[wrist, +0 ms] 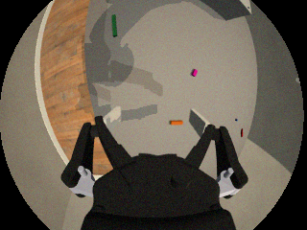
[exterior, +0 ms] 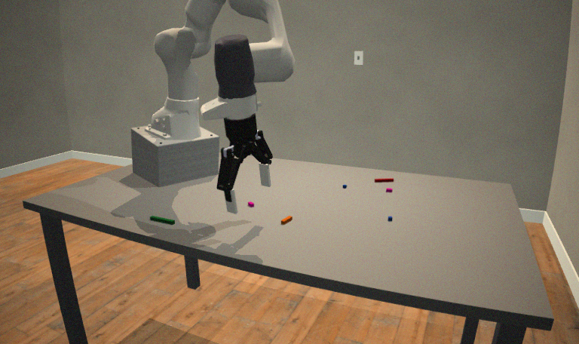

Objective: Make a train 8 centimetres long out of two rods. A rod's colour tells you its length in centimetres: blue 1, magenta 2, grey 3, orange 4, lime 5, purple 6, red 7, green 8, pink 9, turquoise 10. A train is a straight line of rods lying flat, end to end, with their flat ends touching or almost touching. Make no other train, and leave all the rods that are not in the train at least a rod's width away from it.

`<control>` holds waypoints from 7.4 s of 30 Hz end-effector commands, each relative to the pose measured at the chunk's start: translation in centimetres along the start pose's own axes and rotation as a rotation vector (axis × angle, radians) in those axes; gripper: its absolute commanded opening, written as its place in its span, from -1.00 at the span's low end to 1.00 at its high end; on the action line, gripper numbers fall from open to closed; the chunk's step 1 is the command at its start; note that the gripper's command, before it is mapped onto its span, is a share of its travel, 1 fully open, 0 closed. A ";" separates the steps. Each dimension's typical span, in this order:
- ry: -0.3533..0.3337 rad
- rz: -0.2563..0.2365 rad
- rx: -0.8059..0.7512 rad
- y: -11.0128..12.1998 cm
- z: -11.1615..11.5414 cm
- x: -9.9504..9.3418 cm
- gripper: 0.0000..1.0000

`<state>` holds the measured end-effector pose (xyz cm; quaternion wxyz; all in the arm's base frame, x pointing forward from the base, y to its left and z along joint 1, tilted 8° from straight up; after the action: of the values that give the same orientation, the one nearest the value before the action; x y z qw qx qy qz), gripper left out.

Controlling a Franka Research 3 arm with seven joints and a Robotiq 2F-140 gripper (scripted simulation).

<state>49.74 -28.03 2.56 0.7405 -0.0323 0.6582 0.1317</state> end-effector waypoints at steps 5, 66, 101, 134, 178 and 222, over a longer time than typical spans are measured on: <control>-0.007 -0.011 0.024 -0.2 0.2 0.0 1.00; -0.044 -0.149 0.500 -6.0 -14.4 -0.2 1.00; -0.047 -0.183 0.609 -6.6 -18.1 -0.3 1.00; -0.048 -0.195 0.650 -6.7 -19.5 -0.4 1.00; -0.048 -0.195 0.650 -6.7 -19.5 -0.4 1.00; -0.078 -0.190 0.979 -1.5 -12.8 0.9 1.00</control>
<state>37.51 -32.84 -0.17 0.7271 0.2113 0.6188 -0.2093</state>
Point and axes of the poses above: the point where the finger pads meet when closed, its own x axis out along the fingers, its own y axis across the jaws, z = x × y, the point moved 2 cm from there along -x, back along the fingers, and after that the axes turned 15 degrees about -x, right-handed, at the moved point
